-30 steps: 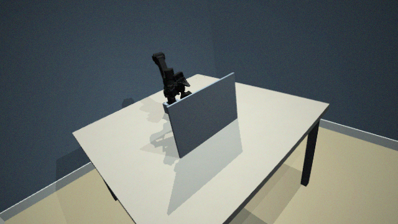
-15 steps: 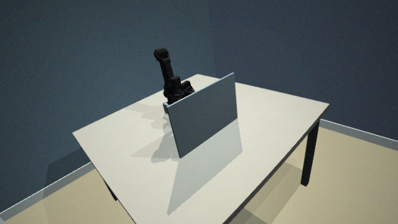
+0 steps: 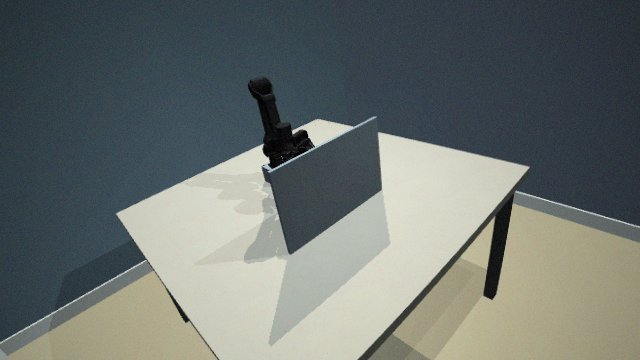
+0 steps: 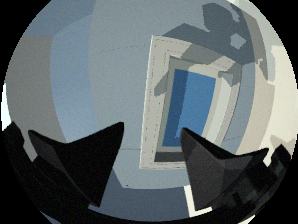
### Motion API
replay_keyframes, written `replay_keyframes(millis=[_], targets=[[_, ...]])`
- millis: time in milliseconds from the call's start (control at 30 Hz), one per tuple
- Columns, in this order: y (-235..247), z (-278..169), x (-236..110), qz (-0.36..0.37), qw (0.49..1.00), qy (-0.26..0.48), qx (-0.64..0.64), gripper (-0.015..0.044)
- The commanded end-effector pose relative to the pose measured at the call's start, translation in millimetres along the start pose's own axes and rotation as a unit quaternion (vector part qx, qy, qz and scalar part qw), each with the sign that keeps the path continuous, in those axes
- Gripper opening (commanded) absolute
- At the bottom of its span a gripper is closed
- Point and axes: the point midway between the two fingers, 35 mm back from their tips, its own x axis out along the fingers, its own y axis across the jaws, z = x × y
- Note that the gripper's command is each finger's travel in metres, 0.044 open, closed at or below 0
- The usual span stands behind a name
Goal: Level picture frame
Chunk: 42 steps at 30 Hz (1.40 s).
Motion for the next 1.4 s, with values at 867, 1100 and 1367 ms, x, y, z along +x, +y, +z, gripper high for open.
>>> replay_keyframes(millis=[867,1100,1367], targets=[[1,1,34,0.002,1.0,-0.002,0.001,0.026],[1,1,34,0.002,1.0,-0.002,0.001,0.026],[1,1,34,0.002,1.0,-0.002,0.001,0.026]])
